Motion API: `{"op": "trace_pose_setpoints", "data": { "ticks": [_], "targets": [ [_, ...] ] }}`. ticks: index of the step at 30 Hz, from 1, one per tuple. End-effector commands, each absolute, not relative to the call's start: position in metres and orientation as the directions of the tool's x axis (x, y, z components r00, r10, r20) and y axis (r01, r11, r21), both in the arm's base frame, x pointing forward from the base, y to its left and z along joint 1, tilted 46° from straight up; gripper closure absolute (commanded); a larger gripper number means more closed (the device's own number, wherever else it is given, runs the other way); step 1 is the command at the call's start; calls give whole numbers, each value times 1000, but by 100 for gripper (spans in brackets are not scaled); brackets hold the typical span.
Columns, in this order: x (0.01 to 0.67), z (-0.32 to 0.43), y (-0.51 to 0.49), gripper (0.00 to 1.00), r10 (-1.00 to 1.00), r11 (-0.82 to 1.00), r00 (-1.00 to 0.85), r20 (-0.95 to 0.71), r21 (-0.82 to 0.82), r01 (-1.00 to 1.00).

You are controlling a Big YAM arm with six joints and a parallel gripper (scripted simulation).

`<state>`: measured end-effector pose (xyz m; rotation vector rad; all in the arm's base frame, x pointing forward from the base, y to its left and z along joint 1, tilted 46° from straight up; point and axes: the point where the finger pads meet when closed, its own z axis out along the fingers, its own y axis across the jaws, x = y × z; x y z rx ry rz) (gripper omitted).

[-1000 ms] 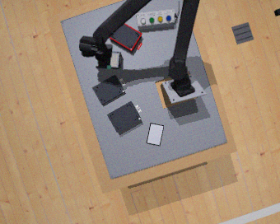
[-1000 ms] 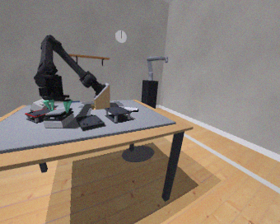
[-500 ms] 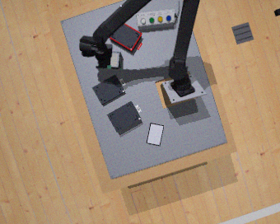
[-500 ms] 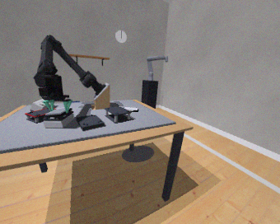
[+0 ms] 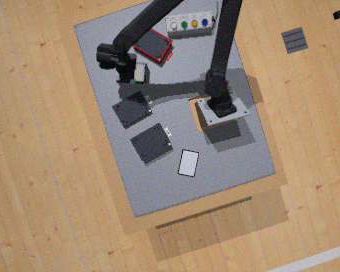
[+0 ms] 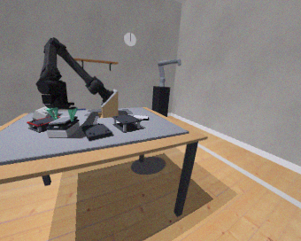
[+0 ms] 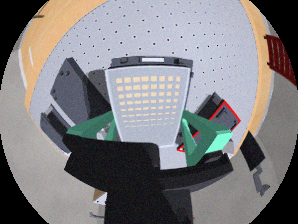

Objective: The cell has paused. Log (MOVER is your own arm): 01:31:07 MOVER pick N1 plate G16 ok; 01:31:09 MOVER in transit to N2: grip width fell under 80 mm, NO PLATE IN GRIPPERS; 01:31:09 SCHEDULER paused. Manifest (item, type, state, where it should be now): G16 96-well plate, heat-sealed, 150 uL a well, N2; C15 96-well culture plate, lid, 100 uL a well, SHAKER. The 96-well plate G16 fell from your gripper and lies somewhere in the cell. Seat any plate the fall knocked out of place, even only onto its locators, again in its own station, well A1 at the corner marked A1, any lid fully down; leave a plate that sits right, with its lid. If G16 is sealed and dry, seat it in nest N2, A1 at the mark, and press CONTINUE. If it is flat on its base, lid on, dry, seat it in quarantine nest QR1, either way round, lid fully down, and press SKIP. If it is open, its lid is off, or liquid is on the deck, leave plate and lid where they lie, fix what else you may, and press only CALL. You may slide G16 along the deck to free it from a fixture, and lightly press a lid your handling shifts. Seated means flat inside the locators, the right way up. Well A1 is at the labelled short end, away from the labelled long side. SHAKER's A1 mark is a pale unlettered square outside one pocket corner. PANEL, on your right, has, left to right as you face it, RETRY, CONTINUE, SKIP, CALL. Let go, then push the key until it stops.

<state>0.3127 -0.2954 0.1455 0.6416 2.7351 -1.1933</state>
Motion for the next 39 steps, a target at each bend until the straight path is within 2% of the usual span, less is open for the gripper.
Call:
{"op": "trace_pose_setpoints", "data": {
  "ticks": [1, 39],
  "targets": [
    [299, 137, -302, 100, 373, 602, -902, -218, -683, 414],
    [302, 134, -309, 100, 363, 603, -904, -227, -683, 413]
  ]
}}
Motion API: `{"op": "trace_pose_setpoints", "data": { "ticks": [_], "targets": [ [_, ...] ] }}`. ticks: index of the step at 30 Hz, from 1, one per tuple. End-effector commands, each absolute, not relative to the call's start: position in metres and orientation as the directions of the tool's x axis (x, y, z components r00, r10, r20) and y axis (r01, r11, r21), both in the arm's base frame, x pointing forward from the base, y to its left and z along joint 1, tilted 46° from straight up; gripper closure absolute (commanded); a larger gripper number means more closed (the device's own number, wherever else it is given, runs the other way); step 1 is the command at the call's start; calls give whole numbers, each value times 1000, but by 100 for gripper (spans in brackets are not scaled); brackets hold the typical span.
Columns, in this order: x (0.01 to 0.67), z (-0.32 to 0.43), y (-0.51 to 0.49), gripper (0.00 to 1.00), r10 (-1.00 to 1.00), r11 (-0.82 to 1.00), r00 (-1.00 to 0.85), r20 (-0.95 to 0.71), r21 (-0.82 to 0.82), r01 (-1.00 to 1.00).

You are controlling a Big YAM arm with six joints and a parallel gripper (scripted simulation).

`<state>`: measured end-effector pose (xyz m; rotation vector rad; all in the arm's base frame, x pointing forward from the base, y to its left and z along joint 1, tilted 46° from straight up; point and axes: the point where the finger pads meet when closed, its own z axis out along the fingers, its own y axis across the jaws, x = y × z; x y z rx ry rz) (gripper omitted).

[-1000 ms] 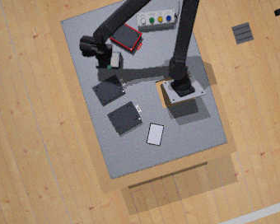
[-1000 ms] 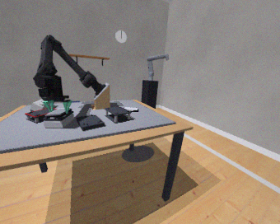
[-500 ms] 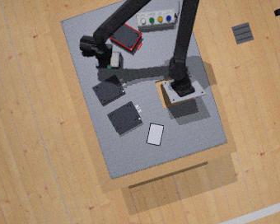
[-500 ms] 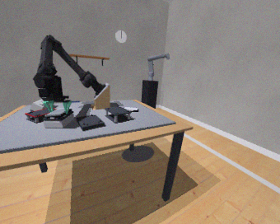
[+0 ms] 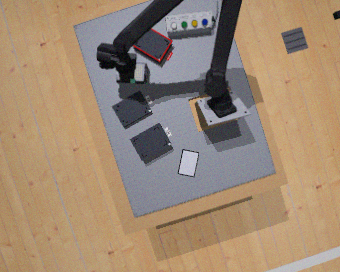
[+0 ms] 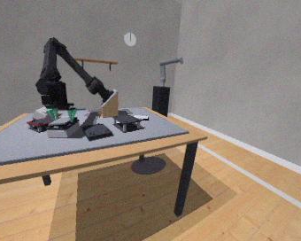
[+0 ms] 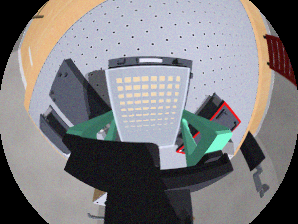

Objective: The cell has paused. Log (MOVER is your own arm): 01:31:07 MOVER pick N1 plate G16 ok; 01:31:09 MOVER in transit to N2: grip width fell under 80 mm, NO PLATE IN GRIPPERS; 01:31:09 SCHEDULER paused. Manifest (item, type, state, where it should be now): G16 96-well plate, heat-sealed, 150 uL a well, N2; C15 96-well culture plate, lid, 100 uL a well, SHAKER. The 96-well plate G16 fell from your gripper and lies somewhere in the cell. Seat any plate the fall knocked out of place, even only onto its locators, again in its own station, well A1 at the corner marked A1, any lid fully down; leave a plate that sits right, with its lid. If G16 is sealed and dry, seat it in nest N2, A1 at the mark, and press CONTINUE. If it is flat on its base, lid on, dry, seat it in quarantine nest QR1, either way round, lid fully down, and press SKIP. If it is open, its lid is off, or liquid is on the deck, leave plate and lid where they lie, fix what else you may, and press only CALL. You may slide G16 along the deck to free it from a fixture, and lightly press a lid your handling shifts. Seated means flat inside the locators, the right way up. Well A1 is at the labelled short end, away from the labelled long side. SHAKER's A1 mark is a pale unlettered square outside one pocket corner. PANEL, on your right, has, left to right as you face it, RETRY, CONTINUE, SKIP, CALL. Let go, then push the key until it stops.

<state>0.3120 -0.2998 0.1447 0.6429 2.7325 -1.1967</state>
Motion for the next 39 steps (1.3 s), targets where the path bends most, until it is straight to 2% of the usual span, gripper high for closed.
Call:
{"op": "trace_pose_setpoints", "data": {
  "ticks": [1, 39],
  "targets": [
    [302, 134, -310, 100, 363, 603, -904, -227, -682, 413],
    [303, 132, -314, 100, 362, 603, -904, -227, -682, 413]
  ]
}}
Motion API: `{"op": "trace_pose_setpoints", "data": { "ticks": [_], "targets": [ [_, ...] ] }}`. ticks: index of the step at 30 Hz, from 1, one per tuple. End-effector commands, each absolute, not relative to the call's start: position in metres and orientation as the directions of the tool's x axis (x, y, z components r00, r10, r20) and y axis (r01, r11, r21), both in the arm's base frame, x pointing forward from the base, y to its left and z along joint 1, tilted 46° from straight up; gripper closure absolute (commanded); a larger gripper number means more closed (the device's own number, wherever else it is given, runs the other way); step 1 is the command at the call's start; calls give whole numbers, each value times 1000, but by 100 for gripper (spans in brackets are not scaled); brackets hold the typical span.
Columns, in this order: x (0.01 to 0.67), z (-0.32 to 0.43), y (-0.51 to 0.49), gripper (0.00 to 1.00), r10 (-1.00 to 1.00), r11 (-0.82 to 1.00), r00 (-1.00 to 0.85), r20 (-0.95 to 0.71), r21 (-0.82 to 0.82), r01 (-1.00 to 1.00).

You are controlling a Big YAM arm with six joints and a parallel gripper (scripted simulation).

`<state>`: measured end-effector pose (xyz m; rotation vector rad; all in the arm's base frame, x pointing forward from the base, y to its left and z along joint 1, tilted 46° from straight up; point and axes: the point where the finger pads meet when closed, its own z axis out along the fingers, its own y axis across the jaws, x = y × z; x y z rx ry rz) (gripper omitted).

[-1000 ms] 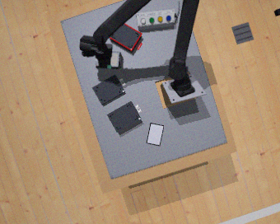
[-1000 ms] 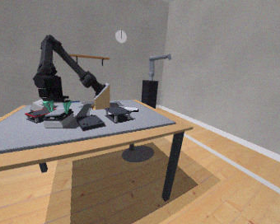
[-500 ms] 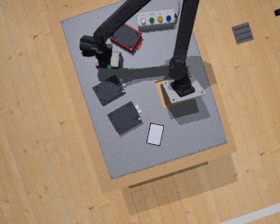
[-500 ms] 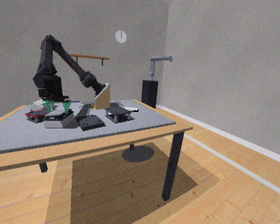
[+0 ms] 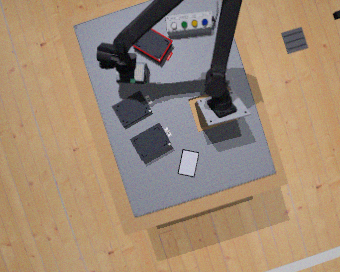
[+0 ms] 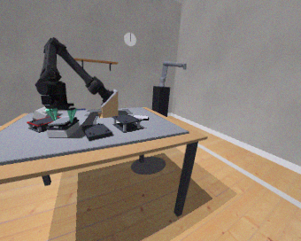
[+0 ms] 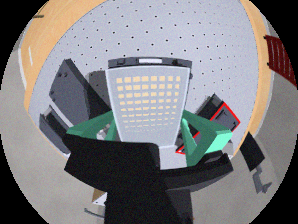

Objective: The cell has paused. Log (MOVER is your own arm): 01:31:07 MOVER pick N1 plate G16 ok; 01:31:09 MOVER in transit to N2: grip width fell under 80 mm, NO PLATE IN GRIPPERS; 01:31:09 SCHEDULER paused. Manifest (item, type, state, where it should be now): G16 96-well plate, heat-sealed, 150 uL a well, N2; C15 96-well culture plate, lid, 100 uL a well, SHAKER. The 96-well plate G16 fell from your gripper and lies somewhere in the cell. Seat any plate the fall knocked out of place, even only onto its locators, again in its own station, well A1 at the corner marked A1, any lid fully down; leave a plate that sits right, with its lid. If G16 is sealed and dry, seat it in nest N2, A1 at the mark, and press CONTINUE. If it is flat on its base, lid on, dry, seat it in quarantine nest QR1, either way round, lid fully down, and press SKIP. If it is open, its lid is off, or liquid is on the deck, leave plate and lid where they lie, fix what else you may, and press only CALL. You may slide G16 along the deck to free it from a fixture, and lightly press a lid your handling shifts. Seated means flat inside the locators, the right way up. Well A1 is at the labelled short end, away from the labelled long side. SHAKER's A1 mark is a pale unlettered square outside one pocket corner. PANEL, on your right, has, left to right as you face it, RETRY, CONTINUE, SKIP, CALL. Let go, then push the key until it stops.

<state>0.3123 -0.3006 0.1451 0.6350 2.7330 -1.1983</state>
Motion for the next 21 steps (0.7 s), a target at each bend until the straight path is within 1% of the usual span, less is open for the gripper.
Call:
{"op": "trace_pose_setpoints", "data": {
  "ticks": [1, 21],
  "targets": [
    [302, 132, -314, 100, 362, 603, -904, -227, -682, 413],
    [302, 130, -316, 100, 362, 603, -904, -227, -682, 413]
  ]
}}
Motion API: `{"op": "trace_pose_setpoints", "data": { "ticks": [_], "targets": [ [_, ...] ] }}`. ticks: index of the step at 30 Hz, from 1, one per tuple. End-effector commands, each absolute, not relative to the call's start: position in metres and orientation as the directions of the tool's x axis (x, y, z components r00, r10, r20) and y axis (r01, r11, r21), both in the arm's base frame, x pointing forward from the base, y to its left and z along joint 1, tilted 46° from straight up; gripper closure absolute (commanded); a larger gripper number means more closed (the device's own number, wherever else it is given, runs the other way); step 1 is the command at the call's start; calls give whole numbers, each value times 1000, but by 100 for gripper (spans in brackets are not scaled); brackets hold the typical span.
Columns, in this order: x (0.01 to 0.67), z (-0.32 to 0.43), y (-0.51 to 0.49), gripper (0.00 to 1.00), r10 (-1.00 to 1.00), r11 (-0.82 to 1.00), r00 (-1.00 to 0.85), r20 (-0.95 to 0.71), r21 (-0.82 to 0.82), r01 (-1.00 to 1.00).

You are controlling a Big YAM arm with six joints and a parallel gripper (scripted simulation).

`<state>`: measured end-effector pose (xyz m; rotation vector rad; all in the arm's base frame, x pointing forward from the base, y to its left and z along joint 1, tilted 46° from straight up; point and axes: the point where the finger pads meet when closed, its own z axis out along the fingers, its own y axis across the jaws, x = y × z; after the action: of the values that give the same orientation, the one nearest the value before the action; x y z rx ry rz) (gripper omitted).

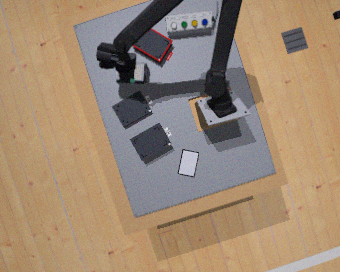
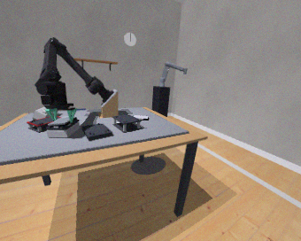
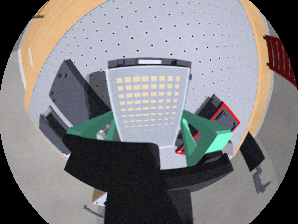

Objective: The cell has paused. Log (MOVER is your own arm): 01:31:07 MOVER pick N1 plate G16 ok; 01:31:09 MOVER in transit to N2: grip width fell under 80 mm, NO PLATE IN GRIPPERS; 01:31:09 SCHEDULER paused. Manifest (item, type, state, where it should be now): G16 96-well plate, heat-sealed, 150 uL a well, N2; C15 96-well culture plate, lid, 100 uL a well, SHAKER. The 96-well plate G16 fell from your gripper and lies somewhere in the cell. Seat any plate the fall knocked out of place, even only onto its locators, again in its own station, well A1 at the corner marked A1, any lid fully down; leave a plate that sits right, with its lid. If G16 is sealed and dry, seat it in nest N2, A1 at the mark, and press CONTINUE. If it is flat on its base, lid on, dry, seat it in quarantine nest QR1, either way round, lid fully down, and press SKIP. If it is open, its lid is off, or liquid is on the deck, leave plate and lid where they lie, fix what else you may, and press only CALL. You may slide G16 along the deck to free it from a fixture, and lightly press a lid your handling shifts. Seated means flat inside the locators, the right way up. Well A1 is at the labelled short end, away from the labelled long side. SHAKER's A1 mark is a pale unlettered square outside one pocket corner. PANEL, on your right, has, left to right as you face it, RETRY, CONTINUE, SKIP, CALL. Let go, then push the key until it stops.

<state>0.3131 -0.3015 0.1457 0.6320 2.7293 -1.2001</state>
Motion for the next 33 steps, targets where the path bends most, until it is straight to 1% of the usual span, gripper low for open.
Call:
{"op": "trace_pose_setpoints", "data": {
  "ticks": [1, 12, 13, 33],
  "targets": [
    [302, 130, -316, 100, 362, 603, -904, -227, -682, 413],
    [301, 129, -317, 100, 362, 603, -904, -227, -682, 413],
    [301, 129, -317, 0, 362, 603, -904, -227, -682, 413],
    [301, 130, -317, 0, 363, 600, -904, -227, -685, 413]
  ]
}}
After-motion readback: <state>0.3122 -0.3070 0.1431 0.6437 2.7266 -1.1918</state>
